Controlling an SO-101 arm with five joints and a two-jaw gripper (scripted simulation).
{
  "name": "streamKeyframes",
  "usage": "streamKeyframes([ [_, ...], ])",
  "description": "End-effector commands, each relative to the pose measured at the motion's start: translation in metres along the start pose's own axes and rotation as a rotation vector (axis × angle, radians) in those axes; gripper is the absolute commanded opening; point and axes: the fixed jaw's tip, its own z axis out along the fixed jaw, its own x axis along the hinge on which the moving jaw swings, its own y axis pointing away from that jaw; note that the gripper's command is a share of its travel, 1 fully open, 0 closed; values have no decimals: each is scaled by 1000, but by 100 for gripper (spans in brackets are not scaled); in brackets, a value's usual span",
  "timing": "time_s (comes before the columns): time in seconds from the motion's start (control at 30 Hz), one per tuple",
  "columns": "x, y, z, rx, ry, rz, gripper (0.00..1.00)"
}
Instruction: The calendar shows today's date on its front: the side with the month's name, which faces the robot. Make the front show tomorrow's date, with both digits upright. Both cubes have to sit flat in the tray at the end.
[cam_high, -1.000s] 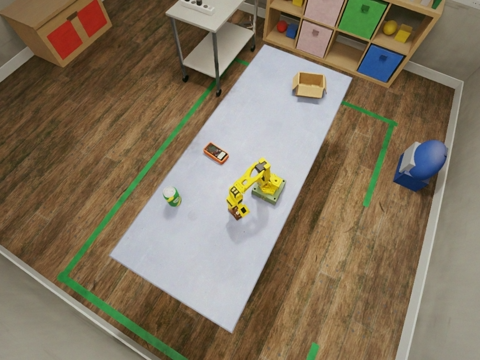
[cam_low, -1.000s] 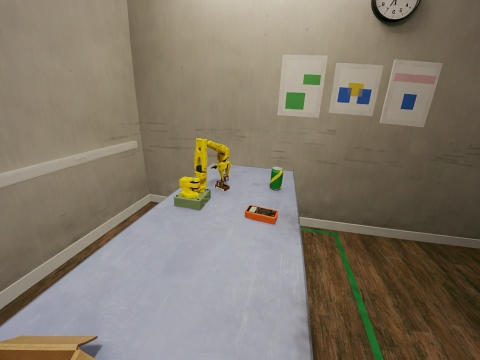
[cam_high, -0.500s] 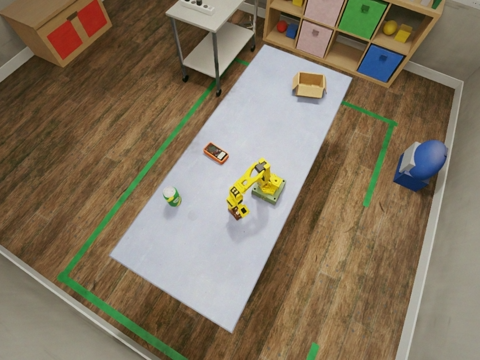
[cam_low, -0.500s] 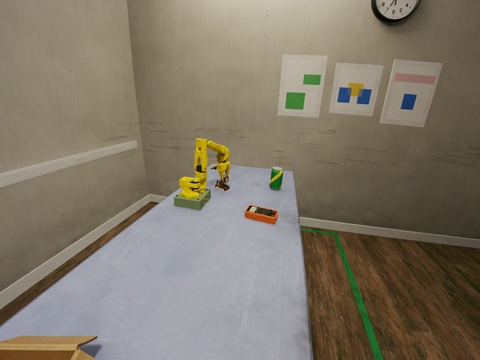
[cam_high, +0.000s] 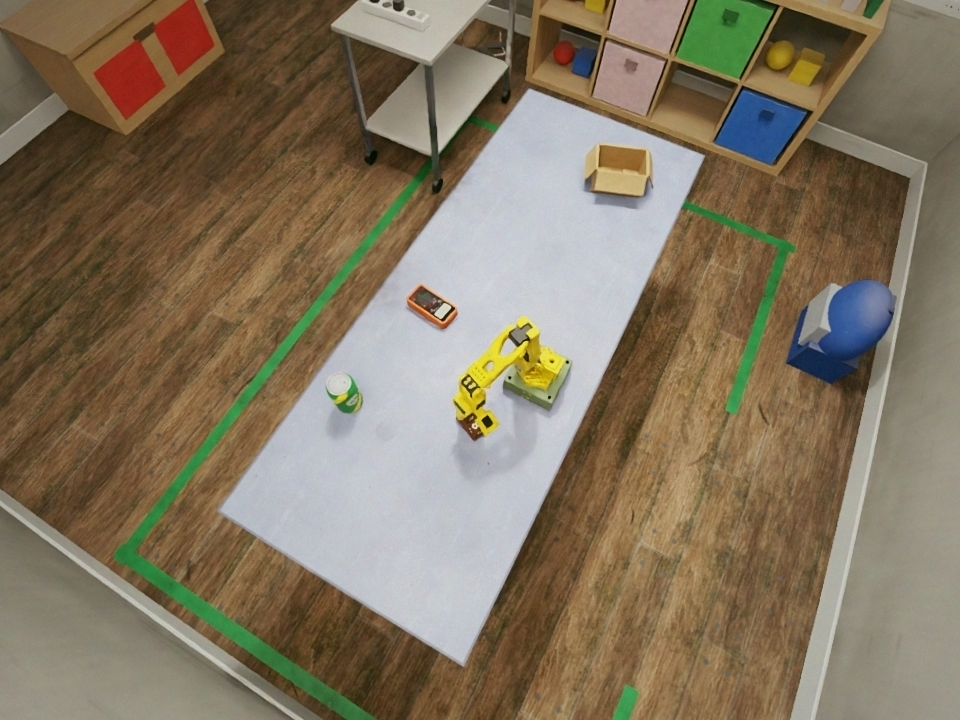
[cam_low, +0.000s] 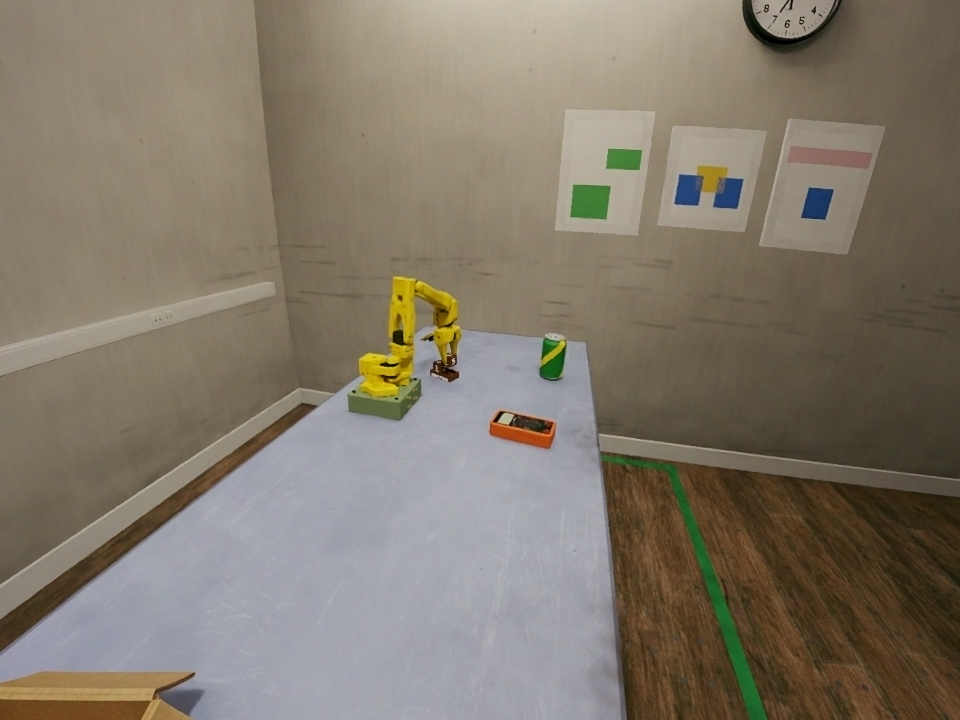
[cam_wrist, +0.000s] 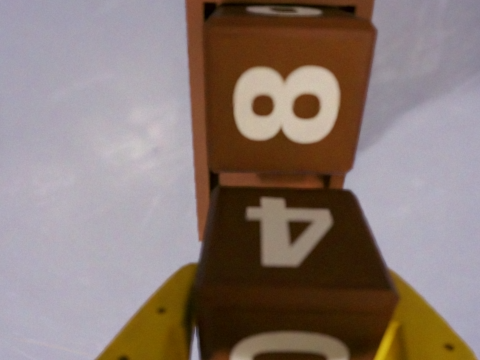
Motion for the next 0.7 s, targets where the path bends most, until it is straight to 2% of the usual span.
streamKeyframes([
  [0.0,-2,4,4,-20,-1,1,0],
  [0.67,-1,4,11,-20,-1,2,0],
])
